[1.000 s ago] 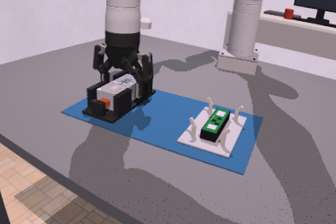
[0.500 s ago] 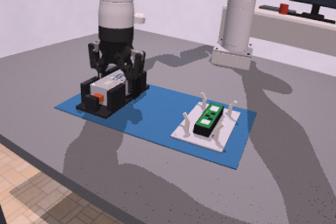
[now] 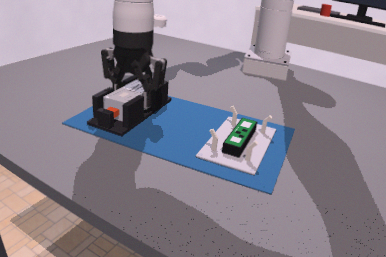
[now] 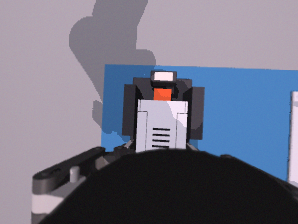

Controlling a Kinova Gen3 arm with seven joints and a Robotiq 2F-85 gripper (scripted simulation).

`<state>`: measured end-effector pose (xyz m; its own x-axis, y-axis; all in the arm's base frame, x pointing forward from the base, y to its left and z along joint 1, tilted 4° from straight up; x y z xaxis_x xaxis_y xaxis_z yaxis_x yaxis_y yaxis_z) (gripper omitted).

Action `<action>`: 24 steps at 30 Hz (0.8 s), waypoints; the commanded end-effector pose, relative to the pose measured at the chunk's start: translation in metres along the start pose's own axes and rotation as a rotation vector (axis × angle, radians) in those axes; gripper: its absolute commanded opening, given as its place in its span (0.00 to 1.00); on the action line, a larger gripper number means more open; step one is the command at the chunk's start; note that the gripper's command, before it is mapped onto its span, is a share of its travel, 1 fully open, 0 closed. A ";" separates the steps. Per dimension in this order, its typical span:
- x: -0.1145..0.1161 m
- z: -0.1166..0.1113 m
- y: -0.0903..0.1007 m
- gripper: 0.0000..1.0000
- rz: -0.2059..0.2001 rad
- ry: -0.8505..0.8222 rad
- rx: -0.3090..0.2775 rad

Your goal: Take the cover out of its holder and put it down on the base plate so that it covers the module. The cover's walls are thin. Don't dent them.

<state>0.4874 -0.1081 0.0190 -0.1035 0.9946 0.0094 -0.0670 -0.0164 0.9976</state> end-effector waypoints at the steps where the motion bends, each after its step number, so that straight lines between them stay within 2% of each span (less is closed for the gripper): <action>1: 0.000 0.001 0.001 0.70 0.000 0.000 -0.002; 11: 0.000 0.001 0.001 0.70 0.000 0.000 -0.002; 12: 0.000 0.001 0.001 0.00 0.000 0.000 -0.002; 24: 0.000 0.001 0.001 0.00 0.000 0.000 -0.002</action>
<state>0.4875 -0.1081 0.0192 -0.1035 0.9946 0.0097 -0.0671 -0.0167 0.9976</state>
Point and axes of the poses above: the point where the finger pads meet when closed, its own y axis back along the fingers, its own x axis across the jaws, z = x × y, the point moved 1 cm from there along y, back along the fingers, and after that the axes turned 2 degrees about -y, right-handed, at the moved point
